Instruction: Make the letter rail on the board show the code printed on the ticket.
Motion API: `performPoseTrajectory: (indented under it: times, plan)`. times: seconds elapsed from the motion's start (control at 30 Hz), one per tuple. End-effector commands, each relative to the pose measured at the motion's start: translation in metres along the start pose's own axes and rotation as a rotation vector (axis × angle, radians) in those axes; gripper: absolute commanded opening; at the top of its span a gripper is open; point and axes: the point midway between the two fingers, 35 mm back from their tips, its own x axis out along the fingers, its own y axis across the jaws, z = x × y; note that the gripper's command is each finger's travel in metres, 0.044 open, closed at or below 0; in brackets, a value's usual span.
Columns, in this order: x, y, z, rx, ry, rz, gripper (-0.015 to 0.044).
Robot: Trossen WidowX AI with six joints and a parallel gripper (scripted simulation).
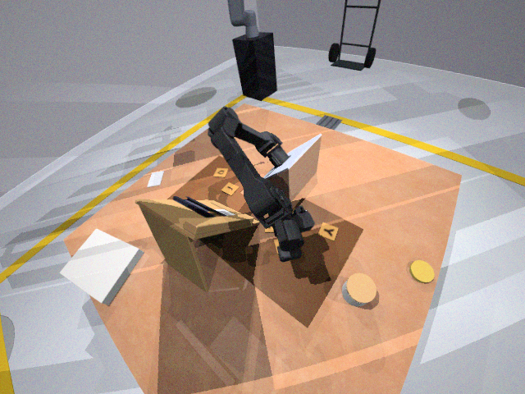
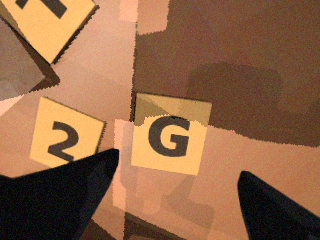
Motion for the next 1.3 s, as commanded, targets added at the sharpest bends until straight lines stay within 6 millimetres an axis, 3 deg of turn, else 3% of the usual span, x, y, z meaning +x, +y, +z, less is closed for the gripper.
performPoseTrajectory:
  times: [0.0,0.67,1.07,1.27]
  plan:
    - [0.021,0.006,0.000,-0.010,0.002,0.019,0.0340]
    - [0.045,0.008,-0.001,-0.010,0.003,0.020,0.0340]
    - [0.046,0.008,-0.001,-0.010,0.003,0.020,0.0340]
    - [0.046,0.008,-0.001,-0.010,0.003,0.020,0.0280]
